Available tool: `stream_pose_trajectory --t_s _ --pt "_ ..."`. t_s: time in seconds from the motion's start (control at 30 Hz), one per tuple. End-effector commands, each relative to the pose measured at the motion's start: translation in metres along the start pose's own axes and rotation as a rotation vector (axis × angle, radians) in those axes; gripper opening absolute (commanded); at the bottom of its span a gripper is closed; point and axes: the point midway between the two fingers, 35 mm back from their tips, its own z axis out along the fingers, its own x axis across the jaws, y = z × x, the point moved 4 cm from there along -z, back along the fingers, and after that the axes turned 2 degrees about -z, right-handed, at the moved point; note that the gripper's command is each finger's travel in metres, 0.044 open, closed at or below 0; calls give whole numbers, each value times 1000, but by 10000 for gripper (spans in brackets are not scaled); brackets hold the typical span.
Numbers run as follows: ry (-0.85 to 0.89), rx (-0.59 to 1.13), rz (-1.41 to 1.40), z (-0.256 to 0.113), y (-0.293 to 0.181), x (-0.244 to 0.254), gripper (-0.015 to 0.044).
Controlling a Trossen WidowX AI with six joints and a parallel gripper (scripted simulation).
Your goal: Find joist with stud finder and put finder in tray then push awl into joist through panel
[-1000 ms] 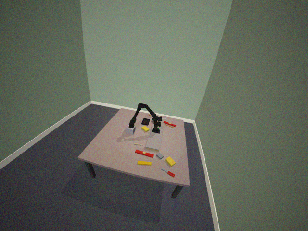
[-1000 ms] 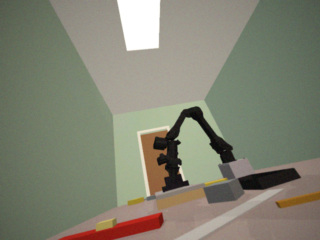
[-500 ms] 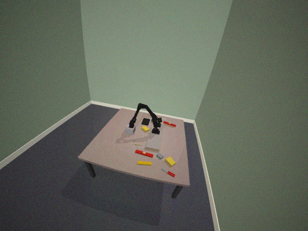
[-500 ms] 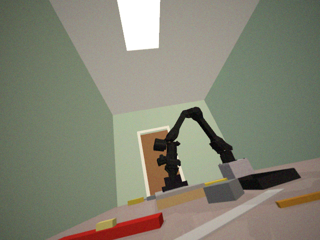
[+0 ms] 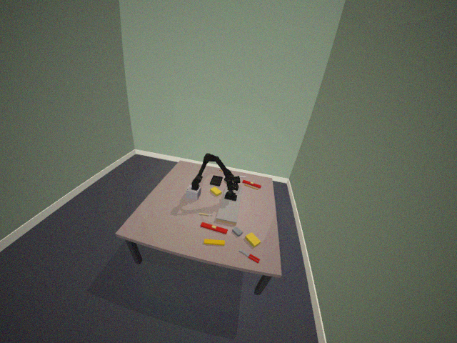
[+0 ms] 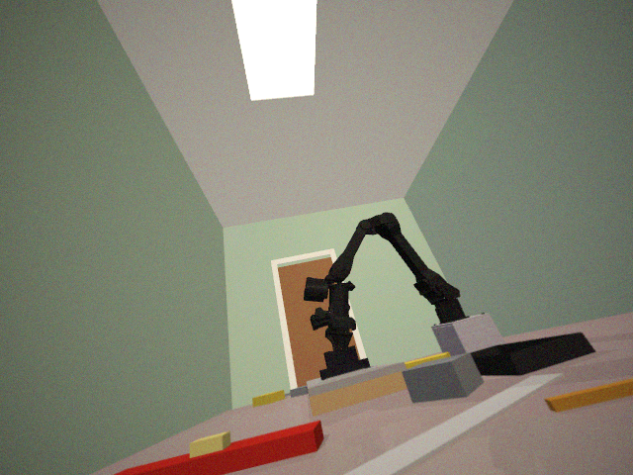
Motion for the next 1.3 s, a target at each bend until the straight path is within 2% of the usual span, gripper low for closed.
stream_pose_trajectory --t_s 0.0,1.27 --pt "-1 1 0 0 -1 -7 0" --pt "-6 1 -2 0 -3 -62 0"
